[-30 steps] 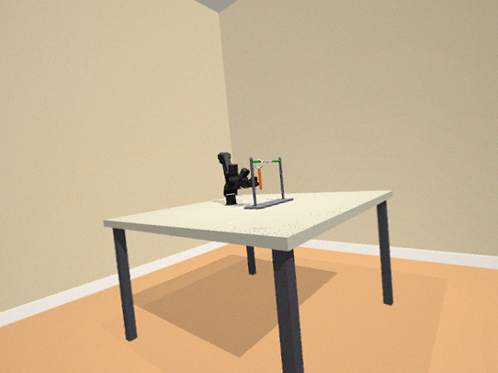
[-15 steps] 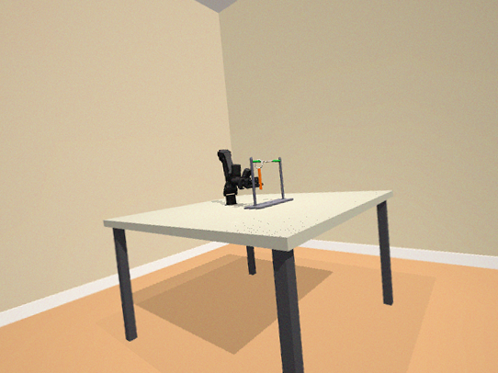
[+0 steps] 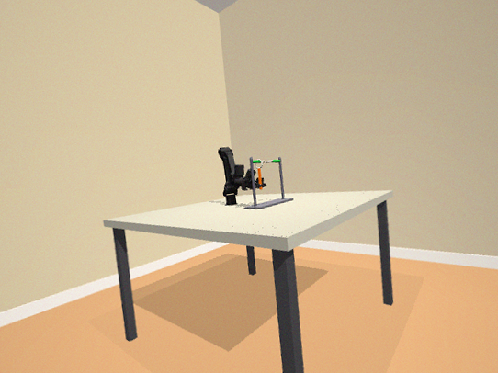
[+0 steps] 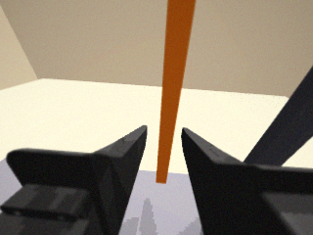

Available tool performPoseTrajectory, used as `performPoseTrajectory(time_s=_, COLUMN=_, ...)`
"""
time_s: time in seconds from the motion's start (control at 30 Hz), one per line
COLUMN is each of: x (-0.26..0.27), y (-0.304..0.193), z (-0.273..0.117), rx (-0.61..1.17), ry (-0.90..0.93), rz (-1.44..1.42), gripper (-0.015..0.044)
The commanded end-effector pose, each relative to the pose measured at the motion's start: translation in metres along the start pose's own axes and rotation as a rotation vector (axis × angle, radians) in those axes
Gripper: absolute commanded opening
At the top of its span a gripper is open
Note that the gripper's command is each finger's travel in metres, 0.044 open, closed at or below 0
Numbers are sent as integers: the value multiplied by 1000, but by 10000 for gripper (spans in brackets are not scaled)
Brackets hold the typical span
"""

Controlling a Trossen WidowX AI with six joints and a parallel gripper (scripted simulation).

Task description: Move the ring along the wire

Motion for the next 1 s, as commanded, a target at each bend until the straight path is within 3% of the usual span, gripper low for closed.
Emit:
performPoseTrajectory(time_s=0.0, x=1, y=-3, z=9, rx=3, ry=-4, rz=7, gripper=160)
performPoseTrajectory(time_s=0.97, x=2, y=-3, z=11, rx=3, ry=-4, rz=8, gripper=160)
Point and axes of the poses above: the point midway between the two fingers, 35 mm back from their tips, its own z axis out along the fingers, its own x axis across the jaws, y = z × x, the point moved 2 cm from there along -z, back along the fingers, and after that the axes turned 3 degrees about -z, right-handed, at the moved point
